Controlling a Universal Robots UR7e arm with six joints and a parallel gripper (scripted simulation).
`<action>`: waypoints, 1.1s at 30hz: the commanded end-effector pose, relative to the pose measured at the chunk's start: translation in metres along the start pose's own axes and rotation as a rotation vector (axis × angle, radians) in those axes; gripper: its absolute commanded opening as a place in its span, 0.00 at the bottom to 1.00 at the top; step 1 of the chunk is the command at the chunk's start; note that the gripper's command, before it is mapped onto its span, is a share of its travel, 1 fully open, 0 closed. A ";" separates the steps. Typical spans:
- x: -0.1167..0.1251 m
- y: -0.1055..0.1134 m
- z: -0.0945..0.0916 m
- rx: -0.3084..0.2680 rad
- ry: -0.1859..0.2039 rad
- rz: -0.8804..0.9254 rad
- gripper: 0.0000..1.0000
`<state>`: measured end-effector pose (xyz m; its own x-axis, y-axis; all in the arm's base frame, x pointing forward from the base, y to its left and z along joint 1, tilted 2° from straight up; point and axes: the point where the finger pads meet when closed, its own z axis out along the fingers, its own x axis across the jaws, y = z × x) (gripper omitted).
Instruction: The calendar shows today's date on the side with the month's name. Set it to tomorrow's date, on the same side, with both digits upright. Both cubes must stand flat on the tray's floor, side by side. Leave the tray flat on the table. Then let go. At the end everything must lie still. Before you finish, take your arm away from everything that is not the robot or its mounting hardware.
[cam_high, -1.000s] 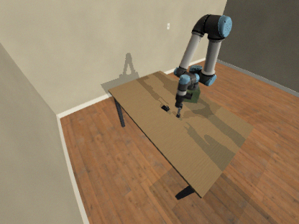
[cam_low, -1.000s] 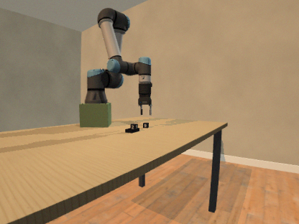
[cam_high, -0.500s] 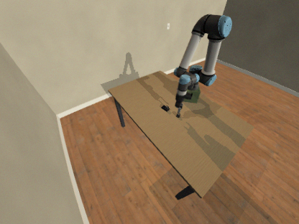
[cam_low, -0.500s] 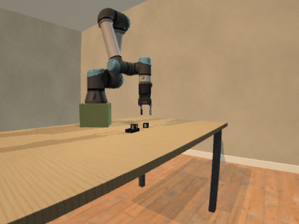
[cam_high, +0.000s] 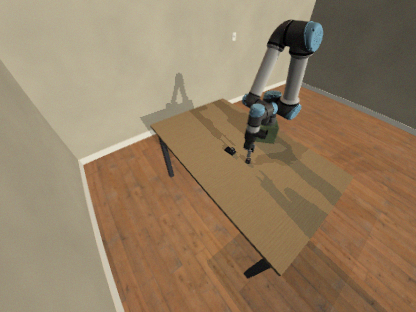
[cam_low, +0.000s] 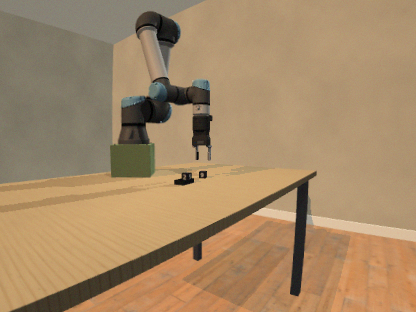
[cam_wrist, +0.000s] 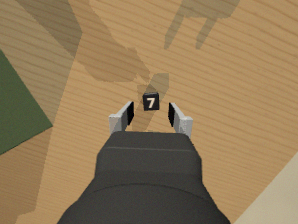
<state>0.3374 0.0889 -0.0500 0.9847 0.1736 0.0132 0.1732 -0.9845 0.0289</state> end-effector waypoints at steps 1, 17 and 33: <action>0.001 -0.001 -0.001 -0.001 0.001 0.104 1.00; 0.003 -0.004 -0.004 -0.001 0.001 0.536 1.00; 0.004 -0.002 -0.007 -0.001 0.001 0.930 1.00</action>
<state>0.3399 0.0924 -0.0442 0.8154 -0.5783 0.0275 -0.5786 -0.8156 0.0037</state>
